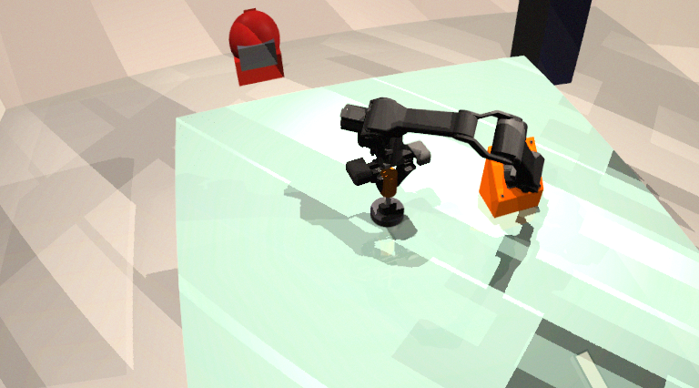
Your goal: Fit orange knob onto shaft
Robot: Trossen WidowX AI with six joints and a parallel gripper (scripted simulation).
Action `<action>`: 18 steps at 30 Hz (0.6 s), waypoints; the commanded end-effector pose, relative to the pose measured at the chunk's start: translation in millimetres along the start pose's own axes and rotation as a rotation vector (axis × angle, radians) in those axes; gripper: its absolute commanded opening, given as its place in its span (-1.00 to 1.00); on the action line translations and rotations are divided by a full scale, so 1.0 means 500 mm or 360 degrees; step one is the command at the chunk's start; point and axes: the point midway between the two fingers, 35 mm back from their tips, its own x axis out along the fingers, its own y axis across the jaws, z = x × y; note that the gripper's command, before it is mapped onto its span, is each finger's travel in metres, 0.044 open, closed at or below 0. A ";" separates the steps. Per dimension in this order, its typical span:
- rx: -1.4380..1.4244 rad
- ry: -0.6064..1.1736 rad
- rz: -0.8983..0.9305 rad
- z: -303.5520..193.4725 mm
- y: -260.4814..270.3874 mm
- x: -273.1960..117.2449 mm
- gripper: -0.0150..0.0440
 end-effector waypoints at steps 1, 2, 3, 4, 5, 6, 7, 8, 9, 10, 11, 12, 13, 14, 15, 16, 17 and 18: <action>0.0158 -0.0002 -0.0002 0.006 -0.001 0.001 -0.49; 0.0206 -0.0002 -0.0002 0.006 -0.002 0.001 -0.49; 0.0252 -0.0002 -0.0002 0.007 -0.002 0.001 -0.49; 0.0297 -0.0002 -0.0002 0.008 -0.002 0.001 -0.49; 0.0341 -0.0002 -0.0002 0.009 -0.002 0.001 -0.49; 0.0385 -0.0002 -0.0002 0.010 -0.002 0.001 -0.49; 0.0428 -0.0002 -0.0002 0.011 -0.003 0.001 -0.49; 0.0471 -0.0003 -0.0002 0.012 -0.003 0.001 -0.49; 0.0514 -0.0003 -0.0001 0.013 -0.003 0.001 -0.49; 0.0557 -0.0003 -0.0001 0.014 -0.004 0.001 -0.49; 0.0599 -0.0003 -0.0001 0.015 -0.004 0.001 -0.49; 0.0641 -0.0003 -0.0001 0.015 -0.005 0.001 -0.49; 0.0683 -0.0003 -0.0001 0.015 -0.005 0.001 -0.49; 0.0726 -0.0003 -0.0001 0.016 -0.005 0.001 -0.49; 0.0769 -0.0003 -0.0001 0.016 -0.006 0.001 -0.49; 0.0805 -0.0003 -0.0001 0.016 -0.006 0.001 -0.49; 0.0827 -0.0003 -0.0001 0.016 -0.006 0.001 -0.49; 0.0834 -0.0003 -0.0001 0.016 -0.006 0.001 -0.49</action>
